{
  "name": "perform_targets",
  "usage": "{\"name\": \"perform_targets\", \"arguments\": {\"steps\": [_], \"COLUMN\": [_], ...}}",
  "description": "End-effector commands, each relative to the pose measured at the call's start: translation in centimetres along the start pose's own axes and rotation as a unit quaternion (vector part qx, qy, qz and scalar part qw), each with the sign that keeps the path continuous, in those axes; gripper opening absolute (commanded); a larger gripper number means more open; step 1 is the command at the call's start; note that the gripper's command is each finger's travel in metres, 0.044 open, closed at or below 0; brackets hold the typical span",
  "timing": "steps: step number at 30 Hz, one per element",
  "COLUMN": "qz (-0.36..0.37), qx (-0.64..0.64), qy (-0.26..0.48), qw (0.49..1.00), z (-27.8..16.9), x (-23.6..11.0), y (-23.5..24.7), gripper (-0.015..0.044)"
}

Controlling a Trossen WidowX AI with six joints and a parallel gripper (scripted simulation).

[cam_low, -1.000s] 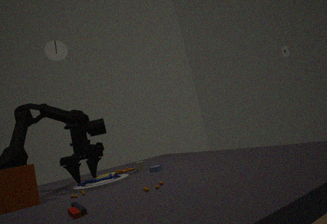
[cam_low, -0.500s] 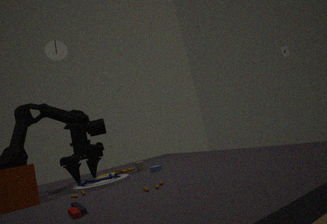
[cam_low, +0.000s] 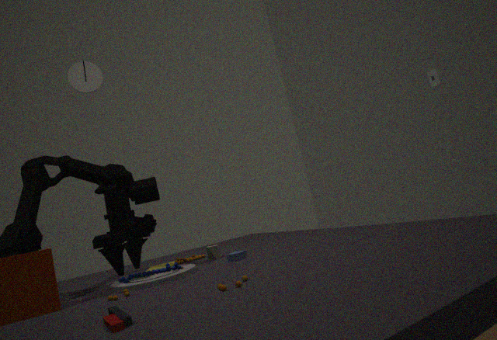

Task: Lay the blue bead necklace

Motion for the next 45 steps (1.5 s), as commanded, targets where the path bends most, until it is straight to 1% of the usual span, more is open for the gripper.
{"name": "perform_targets", "arguments": {"steps": [1,6,8,26,32,33,40,45], "qz": [-0.003,-0.001,0.0,0.0,0.0,-0.002,-0.002,-0.001], "qx": [-0.191,-0.373,-0.397,-0.397,-0.397,-0.397,-0.397,-0.397], "qy": [0.0,0.001,0.001,0.001,0.001,0.0,0.0,0.0], "qw": [0.982,0.928,0.918,0.918,0.918,0.918,0.918,0.918], "z": [-0.4,-1.0,-1.0,-1.0,-1.1,-0.9,-0.9,-0.9], "x": [-1.3,-2.4,-2.5,-2.5,-0.9,-1.8,-1.2,-0.3], "y": [-1.7,-3.2,-3.4,-3.4,-3.4,-3.4,-3.3,-3.4], "gripper": [0.038,0.0347,0.0333,0.0213,0.0173,0.0167,0.012,0.012]}}
Point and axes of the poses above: the point midway between the two fingers, 35 mm back from their tips, its own x axis out along the fingers, its own y axis across the jaws, z = x × y, the point moved 3 cm from there along -x, back along the fingers, and after that the axes turned 2 degrees about x, right-handed, at the moved point
